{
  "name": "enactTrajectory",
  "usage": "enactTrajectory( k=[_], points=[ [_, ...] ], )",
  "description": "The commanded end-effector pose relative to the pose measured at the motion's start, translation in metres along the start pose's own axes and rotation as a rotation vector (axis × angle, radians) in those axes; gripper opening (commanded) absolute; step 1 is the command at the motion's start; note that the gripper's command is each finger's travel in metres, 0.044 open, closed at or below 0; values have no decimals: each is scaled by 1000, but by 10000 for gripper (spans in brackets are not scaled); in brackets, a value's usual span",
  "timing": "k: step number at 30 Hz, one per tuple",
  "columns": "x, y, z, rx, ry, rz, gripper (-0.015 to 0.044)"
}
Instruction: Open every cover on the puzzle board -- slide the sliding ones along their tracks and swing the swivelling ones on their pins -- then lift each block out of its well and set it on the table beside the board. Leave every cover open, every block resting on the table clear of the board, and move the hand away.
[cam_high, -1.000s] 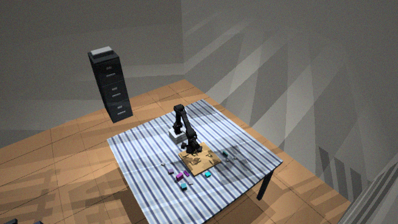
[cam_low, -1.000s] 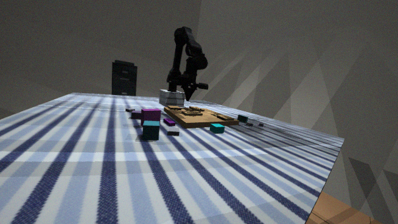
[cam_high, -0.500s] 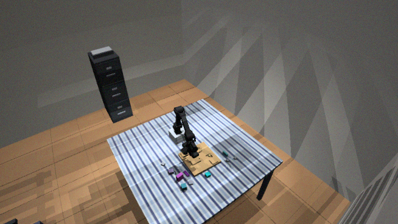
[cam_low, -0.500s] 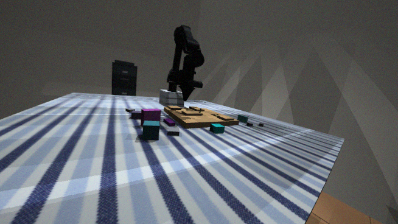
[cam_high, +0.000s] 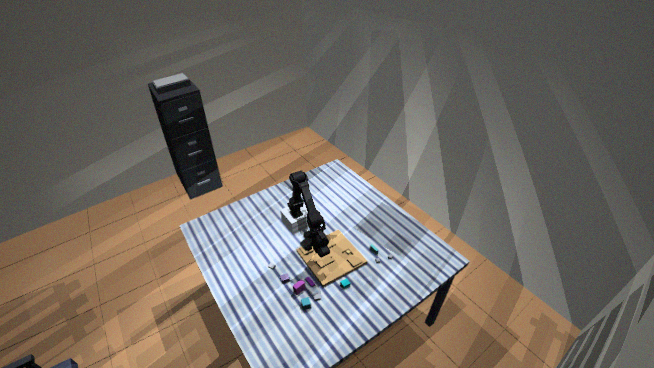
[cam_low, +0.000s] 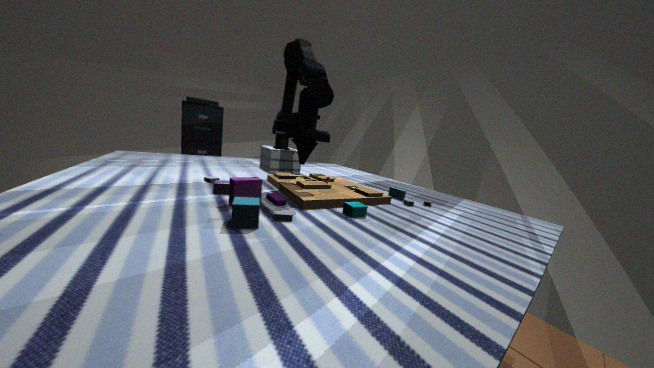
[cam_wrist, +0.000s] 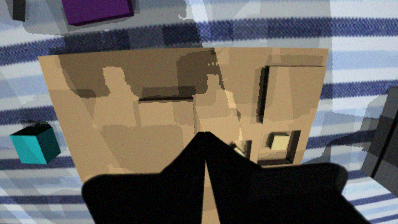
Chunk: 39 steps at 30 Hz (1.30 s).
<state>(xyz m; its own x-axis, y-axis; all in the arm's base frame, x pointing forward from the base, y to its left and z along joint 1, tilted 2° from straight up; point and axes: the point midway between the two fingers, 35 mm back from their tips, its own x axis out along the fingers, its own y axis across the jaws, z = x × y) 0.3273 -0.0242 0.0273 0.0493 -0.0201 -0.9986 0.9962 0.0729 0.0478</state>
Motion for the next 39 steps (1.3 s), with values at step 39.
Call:
enactTrajectory(
  k=[39],
  points=[
    [32, 1, -1, 6, 4, 0, 0]
  ],
)
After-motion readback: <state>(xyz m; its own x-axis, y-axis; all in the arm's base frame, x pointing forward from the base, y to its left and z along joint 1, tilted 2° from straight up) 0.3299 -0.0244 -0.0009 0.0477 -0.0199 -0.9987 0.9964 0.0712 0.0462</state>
